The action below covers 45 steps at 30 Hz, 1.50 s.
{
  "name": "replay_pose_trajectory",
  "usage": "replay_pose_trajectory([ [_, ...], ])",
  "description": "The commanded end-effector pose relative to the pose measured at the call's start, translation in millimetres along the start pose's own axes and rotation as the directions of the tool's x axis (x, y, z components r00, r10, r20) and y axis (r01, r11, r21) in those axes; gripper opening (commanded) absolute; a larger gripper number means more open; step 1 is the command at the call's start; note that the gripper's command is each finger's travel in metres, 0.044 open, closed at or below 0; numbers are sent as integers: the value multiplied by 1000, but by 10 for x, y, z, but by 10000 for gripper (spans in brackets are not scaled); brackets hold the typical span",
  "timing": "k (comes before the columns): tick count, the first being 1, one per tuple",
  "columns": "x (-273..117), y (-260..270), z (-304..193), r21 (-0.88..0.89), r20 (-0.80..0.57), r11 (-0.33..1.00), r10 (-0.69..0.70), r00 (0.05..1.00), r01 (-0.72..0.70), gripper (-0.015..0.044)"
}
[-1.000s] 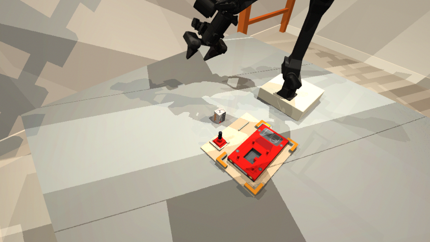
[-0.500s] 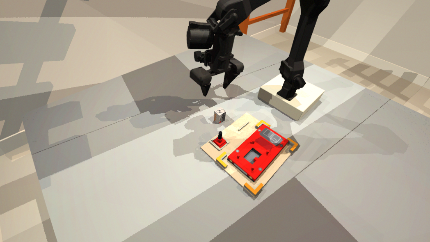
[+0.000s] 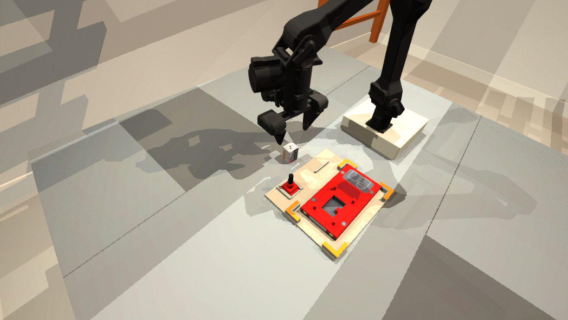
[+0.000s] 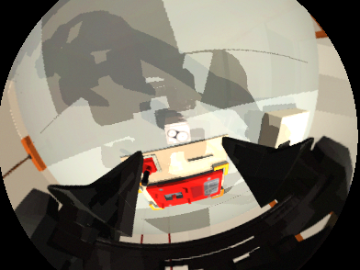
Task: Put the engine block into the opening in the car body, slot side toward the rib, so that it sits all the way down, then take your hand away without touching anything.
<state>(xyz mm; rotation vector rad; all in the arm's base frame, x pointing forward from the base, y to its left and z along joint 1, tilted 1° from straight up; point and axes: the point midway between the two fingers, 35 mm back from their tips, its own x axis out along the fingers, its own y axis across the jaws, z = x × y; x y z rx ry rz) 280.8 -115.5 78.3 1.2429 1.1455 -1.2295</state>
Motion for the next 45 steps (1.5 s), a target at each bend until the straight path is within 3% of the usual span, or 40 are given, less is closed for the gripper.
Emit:
replay_pose_trajectory([
  [1, 96, -6, -1, 5, 2, 1000, -7, 1000, 7, 440],
  [43, 771, 7, -3, 5, 2, 1000, -7, 1000, 7, 440],
  [45, 771, 7, -3, 5, 2, 1000, -7, 1000, 7, 387],
])
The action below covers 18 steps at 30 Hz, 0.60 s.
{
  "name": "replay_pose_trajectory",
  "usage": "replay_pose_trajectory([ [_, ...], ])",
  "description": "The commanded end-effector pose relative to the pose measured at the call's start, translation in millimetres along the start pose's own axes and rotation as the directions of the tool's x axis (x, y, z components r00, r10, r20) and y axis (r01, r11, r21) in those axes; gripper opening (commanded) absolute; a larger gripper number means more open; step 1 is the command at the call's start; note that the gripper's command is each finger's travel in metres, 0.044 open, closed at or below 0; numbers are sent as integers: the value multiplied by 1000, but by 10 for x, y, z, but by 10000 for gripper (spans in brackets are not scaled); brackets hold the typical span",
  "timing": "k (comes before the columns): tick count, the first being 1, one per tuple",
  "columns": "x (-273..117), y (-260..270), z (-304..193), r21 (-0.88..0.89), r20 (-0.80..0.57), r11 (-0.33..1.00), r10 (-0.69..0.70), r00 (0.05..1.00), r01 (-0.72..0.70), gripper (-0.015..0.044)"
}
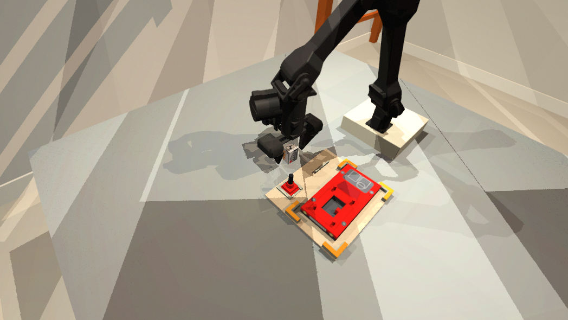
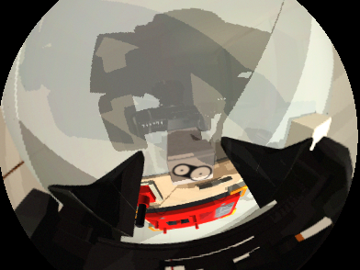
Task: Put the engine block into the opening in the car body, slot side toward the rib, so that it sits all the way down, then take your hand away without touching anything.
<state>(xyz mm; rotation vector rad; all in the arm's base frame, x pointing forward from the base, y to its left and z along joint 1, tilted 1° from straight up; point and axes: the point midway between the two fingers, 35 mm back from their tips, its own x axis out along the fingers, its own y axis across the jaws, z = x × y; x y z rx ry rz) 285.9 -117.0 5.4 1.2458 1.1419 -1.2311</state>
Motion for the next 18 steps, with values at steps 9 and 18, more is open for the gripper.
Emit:
replay_pose_trajectory([
  [9, 40, -21, 0, 2, 1, 1000, -9, 1000, 9, 151],
  [18, 35, -20, 1, 2, 1, 1000, -9, 1000, 9, 52],
])
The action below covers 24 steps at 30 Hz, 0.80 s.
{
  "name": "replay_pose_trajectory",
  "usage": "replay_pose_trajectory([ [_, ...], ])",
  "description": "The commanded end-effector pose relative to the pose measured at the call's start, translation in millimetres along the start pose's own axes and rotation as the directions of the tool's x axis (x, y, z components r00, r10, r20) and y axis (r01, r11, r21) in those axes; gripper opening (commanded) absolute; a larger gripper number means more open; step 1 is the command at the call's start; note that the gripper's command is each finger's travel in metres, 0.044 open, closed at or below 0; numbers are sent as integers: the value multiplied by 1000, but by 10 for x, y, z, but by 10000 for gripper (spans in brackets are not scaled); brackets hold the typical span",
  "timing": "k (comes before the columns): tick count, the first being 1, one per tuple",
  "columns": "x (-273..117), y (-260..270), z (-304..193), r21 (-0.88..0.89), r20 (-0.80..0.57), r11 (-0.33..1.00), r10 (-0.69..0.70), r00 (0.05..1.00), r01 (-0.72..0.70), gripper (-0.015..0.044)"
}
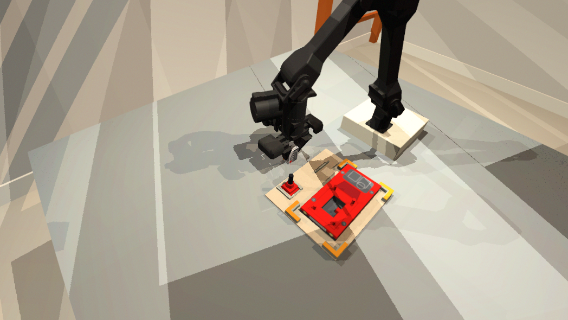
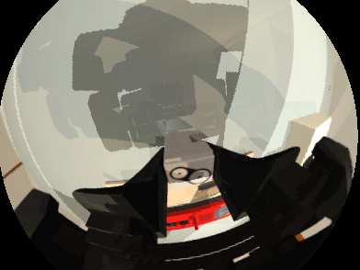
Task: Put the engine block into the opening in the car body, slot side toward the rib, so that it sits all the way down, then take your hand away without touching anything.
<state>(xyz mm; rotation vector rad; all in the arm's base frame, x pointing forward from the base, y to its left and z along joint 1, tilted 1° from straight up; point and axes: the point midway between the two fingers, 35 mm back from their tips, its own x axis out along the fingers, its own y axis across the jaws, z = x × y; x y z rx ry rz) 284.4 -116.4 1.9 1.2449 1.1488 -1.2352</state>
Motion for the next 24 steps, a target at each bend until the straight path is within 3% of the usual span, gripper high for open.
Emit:
replay_pose_trajectory([
  [1, -13, 0, 8, 1, 4, 1000, -2, 1000, 2, 26],
  [2, -37, 4, 9, 1, 4, 1000, -2, 1000, 2, 0],
  [24, -704, 41, 30, 2, 4, 1000, -1, 1000, 1, 0],
])
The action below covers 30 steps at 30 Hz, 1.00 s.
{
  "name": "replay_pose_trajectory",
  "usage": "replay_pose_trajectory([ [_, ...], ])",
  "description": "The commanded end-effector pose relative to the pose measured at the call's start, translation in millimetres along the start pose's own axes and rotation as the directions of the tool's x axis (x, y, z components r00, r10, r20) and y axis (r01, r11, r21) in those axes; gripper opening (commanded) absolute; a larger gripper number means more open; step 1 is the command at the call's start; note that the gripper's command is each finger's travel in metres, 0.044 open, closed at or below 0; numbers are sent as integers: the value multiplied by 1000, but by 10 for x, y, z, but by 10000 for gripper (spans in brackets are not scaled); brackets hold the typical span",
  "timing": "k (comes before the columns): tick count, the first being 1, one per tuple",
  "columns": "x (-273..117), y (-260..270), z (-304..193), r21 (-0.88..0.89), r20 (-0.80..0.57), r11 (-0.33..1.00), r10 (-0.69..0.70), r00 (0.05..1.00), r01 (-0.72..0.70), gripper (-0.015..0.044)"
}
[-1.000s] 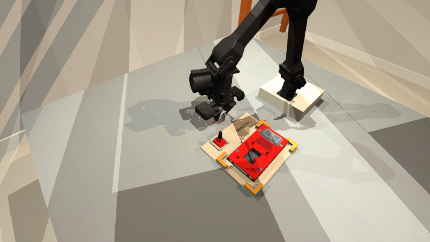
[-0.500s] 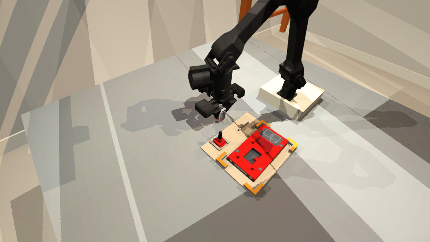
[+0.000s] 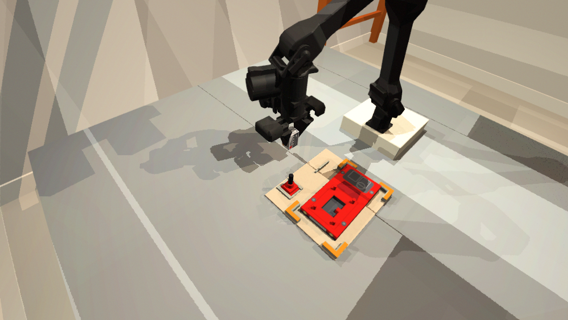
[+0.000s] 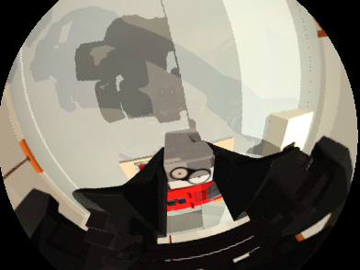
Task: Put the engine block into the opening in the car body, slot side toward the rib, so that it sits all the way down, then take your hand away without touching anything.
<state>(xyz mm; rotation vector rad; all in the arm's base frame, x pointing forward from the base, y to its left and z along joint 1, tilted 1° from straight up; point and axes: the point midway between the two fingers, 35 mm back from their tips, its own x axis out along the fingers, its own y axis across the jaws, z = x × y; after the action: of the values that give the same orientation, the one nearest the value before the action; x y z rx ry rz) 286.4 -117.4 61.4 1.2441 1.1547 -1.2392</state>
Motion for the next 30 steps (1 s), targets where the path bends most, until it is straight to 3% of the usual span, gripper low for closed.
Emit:
replay_pose_trajectory([
  [1, -142, 0, 9, 1, 6, 1000, 5, 1000, -5, 0],
  [21, -749, -116, -25, 1, 6, 1000, 4, 1000, -4, 0],
  [30, -486, -102, -28, 1, 6, 1000, 4, 1000, -4, 0],
])
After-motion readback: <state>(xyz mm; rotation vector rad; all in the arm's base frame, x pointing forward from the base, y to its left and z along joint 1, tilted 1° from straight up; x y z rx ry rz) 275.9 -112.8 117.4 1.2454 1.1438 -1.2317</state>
